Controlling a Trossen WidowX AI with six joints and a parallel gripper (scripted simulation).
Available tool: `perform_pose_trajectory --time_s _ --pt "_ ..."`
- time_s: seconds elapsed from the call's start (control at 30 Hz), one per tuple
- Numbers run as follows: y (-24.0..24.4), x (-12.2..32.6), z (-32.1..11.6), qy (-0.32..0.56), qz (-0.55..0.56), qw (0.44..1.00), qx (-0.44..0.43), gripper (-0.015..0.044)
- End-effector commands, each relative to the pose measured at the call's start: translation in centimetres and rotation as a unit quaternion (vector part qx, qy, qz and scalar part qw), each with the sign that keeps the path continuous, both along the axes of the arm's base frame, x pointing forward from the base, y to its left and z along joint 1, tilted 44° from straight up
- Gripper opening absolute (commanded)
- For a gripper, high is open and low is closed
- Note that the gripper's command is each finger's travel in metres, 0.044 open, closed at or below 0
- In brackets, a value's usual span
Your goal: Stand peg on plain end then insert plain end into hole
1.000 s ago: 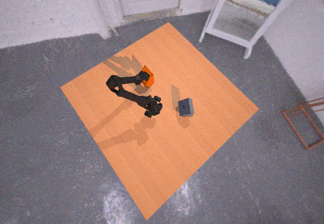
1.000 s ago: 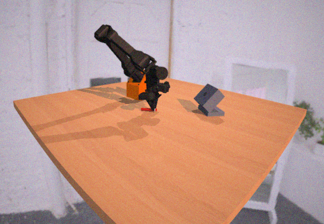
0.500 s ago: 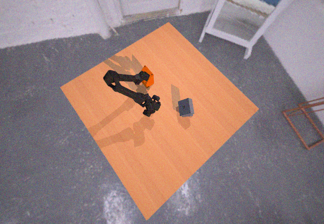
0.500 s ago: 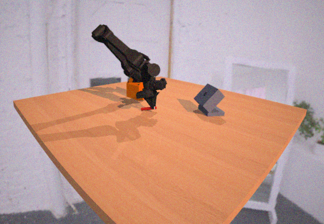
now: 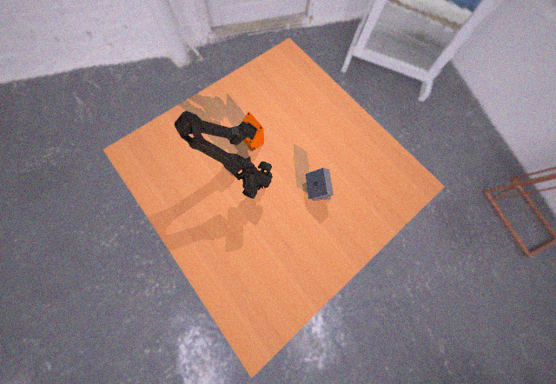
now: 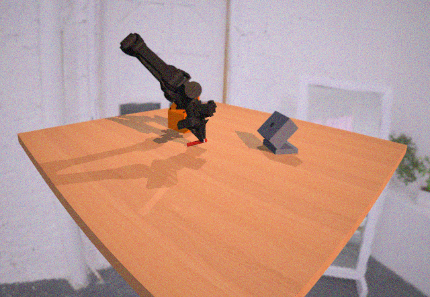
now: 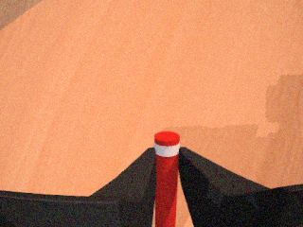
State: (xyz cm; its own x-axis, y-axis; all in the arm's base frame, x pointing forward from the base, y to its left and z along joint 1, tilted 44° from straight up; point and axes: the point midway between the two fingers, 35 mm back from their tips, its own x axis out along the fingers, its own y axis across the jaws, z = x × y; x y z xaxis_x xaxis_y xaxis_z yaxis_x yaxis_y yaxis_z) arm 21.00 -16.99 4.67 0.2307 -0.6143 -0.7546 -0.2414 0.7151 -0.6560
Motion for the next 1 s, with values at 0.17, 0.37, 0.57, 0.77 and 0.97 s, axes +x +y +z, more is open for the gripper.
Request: perform_pose_trajectory --time_s 0.17,0.37,0.57,0.77,0.97 --pt "0.2 -0.5 0.3 -0.025 0.026 0.999 0.010 0.0049" --pt "0.4 -0.7 0.5 -0.044 0.043 0.998 0.016 0.0049" --pt "0.5 -1.0 0.8 -0.062 0.060 0.996 0.022 0.0049" --pt "0.6 -1.4 1.0 -0.081 0.077 0.993 0.028 0.0049" --pt "0.7 -1.7 1.2 -0.099 0.094 0.990 0.034 0.0049"
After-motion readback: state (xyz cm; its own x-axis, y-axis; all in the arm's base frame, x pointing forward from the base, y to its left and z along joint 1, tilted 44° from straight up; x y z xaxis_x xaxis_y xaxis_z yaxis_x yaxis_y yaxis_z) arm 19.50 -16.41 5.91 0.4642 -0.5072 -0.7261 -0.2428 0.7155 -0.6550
